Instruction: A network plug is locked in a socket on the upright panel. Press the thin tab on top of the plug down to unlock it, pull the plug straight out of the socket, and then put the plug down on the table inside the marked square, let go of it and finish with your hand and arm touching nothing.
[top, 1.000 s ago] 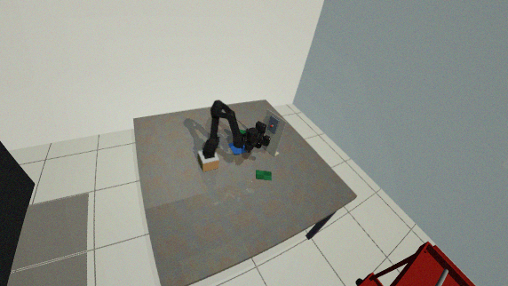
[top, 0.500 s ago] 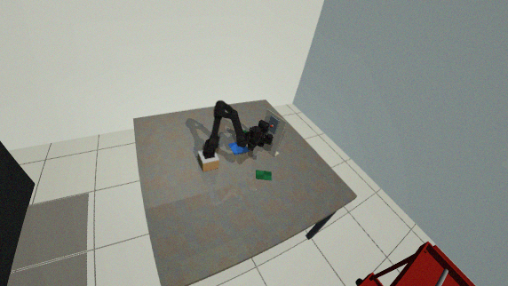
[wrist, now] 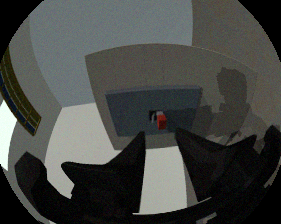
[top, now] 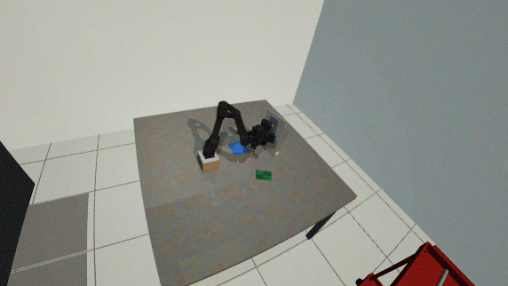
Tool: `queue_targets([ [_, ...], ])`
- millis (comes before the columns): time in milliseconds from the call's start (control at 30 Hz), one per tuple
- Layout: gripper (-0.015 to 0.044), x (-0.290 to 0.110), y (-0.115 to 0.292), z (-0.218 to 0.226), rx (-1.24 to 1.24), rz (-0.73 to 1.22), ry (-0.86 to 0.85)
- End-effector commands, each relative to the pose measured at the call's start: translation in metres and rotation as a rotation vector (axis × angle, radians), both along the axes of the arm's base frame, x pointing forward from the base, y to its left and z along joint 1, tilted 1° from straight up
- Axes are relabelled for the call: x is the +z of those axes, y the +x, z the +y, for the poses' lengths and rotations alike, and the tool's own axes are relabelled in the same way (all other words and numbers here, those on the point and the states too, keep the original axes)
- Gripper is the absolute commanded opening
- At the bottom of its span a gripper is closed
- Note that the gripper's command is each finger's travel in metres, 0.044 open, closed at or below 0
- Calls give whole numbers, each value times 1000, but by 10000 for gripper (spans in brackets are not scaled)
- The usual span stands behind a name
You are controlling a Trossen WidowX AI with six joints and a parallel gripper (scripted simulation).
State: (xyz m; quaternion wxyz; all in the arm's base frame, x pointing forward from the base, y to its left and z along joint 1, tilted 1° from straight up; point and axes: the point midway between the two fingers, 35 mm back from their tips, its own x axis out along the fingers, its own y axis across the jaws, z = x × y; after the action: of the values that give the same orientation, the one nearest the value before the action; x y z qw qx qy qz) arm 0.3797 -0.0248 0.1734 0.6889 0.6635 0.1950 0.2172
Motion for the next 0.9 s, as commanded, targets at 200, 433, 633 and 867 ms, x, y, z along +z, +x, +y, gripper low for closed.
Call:
queue_targets([
  [200, 156, -1, 17, 5, -4, 6, 5],
  [433, 156, -1, 25, 9, -4, 5, 5],
  [633, 57, -1, 25, 9, -4, 5, 5],
  [867, 11, -1, 25, 9, -4, 5, 5],
])
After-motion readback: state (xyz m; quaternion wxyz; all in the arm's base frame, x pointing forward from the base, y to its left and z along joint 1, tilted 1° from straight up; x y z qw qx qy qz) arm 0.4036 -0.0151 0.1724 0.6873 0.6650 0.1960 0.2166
